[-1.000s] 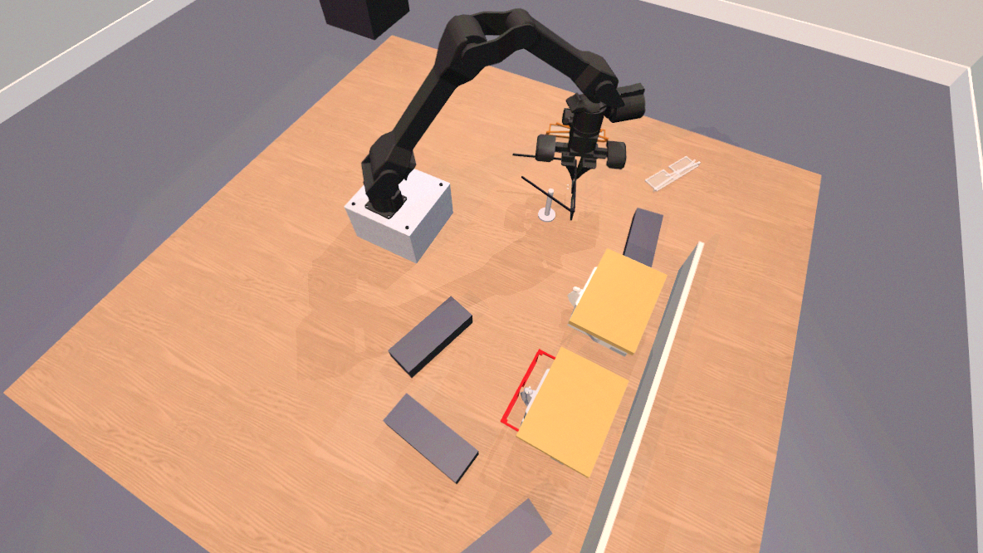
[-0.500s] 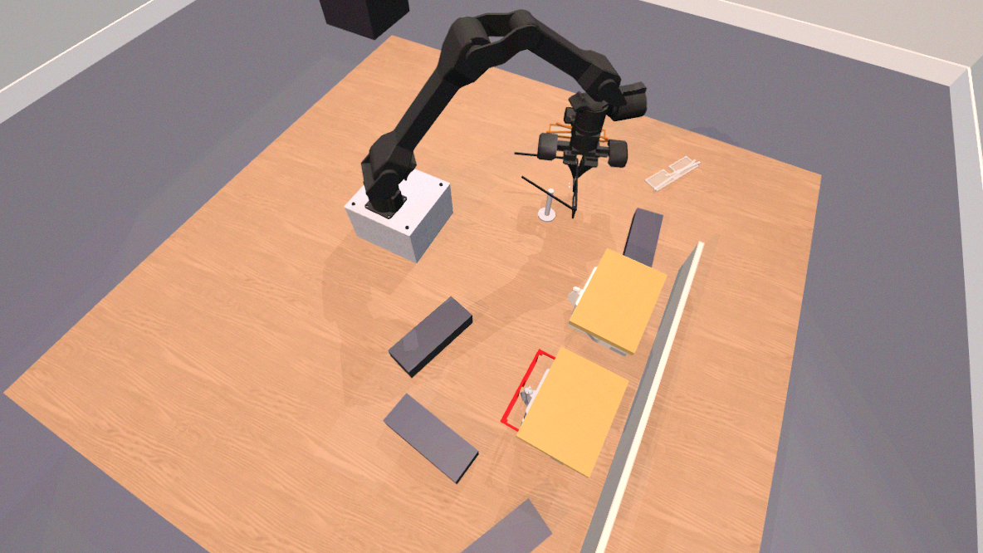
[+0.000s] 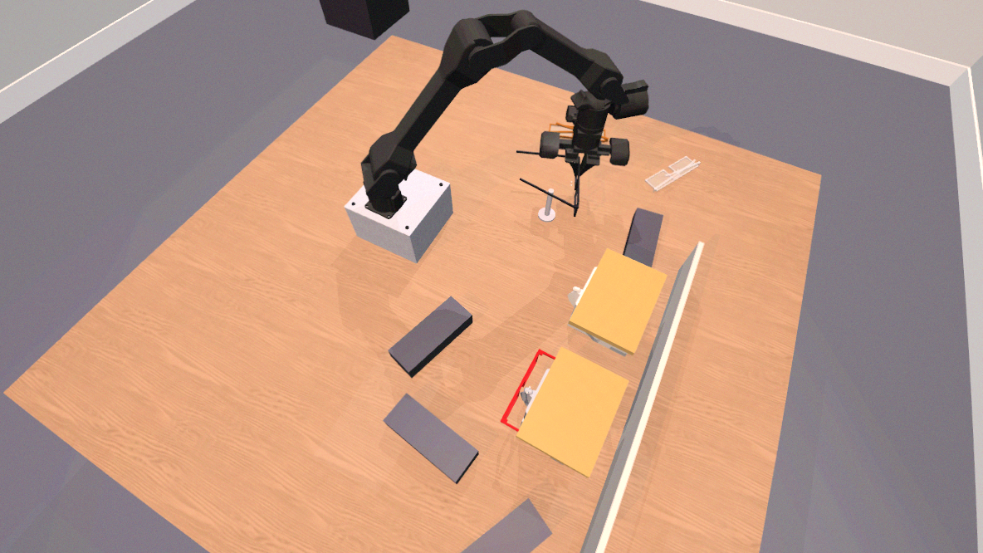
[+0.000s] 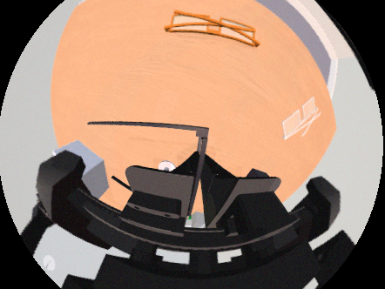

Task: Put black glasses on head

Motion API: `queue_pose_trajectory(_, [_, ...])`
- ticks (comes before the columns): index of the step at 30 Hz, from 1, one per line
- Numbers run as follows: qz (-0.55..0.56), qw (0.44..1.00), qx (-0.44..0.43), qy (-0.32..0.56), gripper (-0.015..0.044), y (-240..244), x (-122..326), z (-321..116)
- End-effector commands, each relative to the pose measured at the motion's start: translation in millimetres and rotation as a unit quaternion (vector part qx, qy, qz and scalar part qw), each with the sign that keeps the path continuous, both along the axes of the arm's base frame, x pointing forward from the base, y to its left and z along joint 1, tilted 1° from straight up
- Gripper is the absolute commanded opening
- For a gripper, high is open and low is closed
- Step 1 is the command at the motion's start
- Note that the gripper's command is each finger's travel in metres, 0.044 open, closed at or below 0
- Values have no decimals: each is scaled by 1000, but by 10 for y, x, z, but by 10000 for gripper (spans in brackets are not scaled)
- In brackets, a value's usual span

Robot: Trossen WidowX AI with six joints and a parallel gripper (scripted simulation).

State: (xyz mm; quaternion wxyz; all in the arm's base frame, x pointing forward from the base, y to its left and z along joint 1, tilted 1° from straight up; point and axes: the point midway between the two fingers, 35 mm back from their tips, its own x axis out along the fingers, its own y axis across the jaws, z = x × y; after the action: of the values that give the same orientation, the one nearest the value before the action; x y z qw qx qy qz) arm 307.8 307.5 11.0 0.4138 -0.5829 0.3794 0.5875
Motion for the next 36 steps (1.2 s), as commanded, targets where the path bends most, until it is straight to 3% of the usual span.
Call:
queue_pose_trajectory(1, [-2, 1000, 1, -2, 0, 32, 20, 3])
queue_pose_trajectory(36, [-2, 1000, 1, -2, 0, 199, 26, 13])
